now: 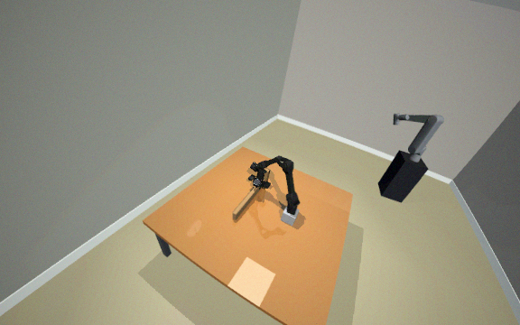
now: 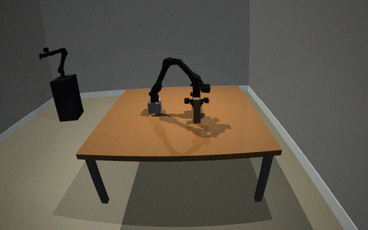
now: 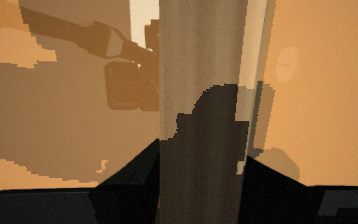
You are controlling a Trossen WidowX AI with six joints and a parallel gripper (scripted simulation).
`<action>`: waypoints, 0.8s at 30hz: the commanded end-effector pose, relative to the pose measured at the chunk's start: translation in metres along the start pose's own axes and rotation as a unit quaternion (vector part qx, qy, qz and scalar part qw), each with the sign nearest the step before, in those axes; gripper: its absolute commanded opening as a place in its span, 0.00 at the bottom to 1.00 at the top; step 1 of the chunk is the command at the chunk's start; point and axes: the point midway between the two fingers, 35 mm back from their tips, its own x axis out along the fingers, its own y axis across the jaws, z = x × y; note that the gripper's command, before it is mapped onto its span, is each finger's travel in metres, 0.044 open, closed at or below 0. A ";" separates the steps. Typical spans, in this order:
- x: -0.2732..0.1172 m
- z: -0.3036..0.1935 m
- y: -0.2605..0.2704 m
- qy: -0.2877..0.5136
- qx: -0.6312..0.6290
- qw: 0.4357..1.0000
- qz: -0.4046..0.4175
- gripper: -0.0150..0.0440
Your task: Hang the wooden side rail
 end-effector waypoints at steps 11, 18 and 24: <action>0.002 -0.001 -0.001 0.002 0.002 1.000 -0.001 0.25; 0.004 -0.001 -0.001 0.002 0.002 1.000 -0.001 0.25; 0.005 -0.001 -0.001 0.002 0.002 1.000 -0.001 0.25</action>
